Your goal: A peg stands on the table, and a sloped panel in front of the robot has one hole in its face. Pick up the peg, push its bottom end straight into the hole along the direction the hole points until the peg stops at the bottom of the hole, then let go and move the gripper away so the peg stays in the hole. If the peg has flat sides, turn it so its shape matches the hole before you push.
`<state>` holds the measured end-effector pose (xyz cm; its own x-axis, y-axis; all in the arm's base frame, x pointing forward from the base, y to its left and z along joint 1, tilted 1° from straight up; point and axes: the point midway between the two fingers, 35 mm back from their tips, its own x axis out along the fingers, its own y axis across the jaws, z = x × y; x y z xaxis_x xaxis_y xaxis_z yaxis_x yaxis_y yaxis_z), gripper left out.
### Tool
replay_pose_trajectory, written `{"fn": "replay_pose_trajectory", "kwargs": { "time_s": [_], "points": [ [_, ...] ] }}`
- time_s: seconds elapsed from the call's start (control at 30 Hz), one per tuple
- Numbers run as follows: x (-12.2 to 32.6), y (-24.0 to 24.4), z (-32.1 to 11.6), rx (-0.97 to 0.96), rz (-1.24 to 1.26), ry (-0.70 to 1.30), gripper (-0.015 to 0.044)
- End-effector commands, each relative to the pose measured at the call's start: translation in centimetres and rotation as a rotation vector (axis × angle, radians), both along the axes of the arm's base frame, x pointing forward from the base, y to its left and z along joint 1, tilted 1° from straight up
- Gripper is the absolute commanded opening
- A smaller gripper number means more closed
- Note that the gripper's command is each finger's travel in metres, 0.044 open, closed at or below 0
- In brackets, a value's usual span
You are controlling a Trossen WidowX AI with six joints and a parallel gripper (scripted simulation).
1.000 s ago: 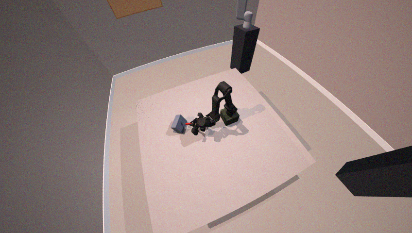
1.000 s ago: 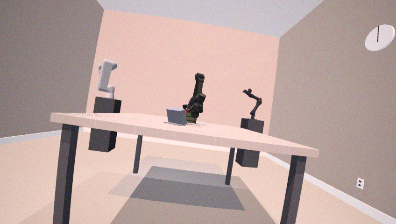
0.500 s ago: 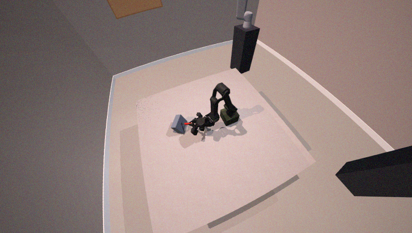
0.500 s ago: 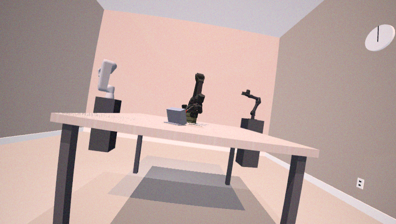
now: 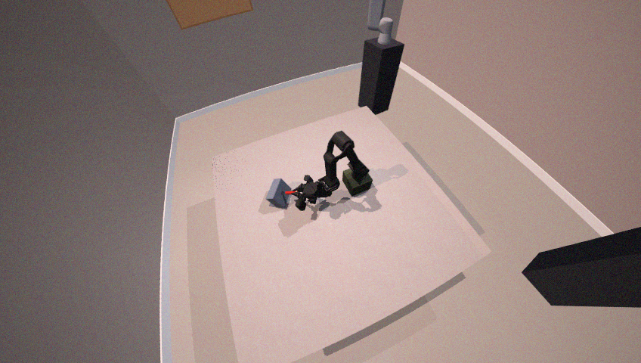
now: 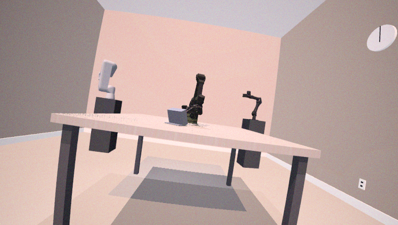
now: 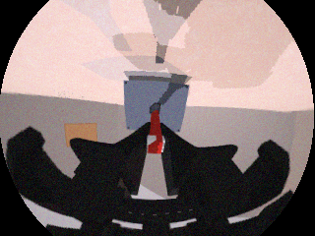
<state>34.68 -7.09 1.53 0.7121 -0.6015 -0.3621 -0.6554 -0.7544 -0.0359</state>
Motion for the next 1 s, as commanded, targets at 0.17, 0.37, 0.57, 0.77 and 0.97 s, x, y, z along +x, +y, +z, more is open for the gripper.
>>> {"fn": "replay_pose_trajectory", "kwargs": {
  "time_s": [0.17,0.37,0.57,0.77,0.97],
  "points": [
    [0.93,-0.79,-0.60,-0.004,0.005,0.005,0.0000],
    [0.98,-0.85,-0.56,-0.003,0.001,0.001,0.0000],
    [0.90,-0.81,-0.49,-0.002,0.000,-0.001,0.0000],
    [0.90,-0.81,-0.49,-0.002,0.000,-0.001,0.0000],
    [1.04,-0.92,-0.62,-0.003,0.000,-0.001,0.0000]
  ]
}}
